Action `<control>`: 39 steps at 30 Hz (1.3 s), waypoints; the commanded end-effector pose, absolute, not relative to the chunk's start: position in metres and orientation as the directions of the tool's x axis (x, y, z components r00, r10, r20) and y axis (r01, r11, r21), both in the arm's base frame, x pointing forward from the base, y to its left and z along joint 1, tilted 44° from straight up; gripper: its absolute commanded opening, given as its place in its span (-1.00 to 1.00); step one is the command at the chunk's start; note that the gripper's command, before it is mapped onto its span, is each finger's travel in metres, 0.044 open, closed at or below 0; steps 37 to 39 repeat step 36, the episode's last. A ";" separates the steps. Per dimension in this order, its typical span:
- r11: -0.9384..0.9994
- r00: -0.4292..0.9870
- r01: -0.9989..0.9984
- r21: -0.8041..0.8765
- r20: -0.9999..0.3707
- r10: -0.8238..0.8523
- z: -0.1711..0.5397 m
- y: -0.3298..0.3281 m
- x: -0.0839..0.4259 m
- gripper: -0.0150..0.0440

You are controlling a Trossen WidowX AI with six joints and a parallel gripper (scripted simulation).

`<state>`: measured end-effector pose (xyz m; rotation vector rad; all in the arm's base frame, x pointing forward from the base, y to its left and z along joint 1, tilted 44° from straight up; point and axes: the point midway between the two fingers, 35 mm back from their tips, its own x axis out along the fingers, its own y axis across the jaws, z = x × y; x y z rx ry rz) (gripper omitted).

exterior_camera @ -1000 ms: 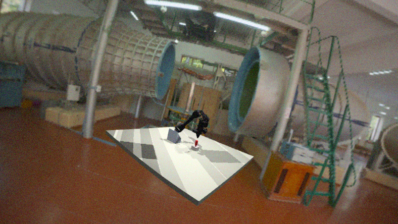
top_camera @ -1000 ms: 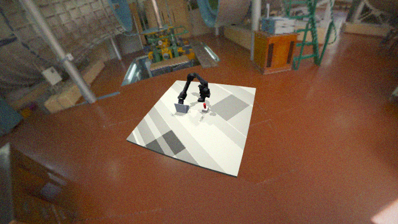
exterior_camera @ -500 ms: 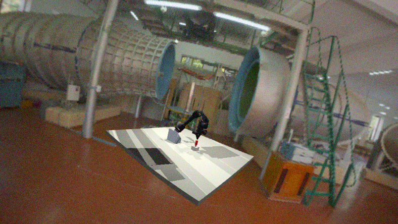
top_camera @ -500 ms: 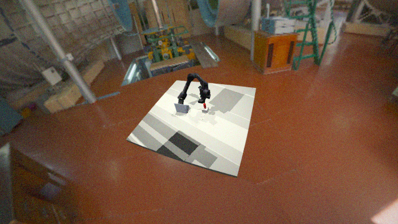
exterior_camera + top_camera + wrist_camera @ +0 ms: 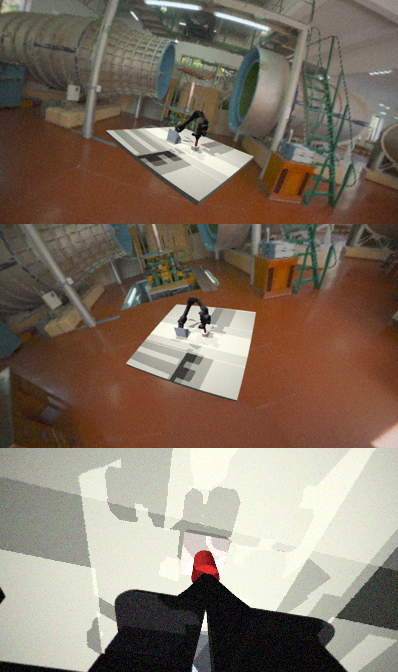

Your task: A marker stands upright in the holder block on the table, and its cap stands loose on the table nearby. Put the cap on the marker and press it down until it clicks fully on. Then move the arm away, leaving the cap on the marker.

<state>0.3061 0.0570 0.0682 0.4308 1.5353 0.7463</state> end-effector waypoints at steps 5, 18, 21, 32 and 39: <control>0.716 -0.116 -0.163 0.679 -0.733 0.670 0.069 0.056 0.306 -0.49; 0.727 -0.105 -0.038 0.686 -0.726 0.679 0.133 -0.005 0.317 -0.40; 0.727 -0.105 -0.038 0.686 -0.726 0.679 0.133 -0.005 0.317 -0.14; 0.727 -0.105 -0.038 0.686 -0.726 0.679 0.133 -0.005 0.317 0.84; 0.727 -0.105 -0.038 0.686 -0.726 0.679 0.133 -0.005 0.317 1.00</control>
